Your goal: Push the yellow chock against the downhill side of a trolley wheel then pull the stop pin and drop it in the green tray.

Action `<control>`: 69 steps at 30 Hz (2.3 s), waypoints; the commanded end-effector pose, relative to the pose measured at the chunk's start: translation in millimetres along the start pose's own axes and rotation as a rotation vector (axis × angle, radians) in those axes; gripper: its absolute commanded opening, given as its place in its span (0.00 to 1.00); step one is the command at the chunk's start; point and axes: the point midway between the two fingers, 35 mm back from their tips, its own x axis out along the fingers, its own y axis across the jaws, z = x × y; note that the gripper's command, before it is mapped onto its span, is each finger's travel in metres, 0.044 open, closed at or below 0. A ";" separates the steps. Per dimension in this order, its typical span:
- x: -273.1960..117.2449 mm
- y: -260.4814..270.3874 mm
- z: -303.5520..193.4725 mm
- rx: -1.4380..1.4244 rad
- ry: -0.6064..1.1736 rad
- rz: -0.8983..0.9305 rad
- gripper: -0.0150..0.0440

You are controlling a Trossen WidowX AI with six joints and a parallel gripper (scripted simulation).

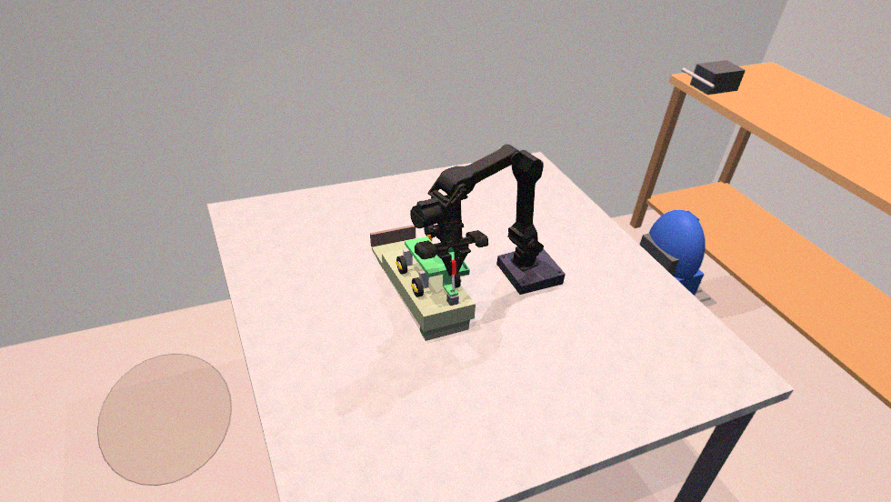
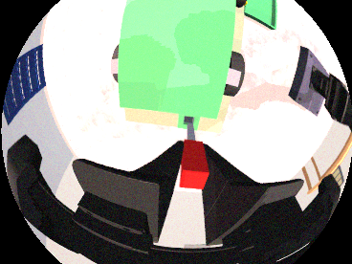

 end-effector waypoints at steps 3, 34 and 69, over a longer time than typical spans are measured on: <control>-4.8 1.6 -3.3 -0.007 0.007 0.005 0.25; 1.4 -30.4 -33.4 -0.006 0.010 0.003 0.25; -3.5 -79.0 31.1 -0.005 0.004 -0.001 0.25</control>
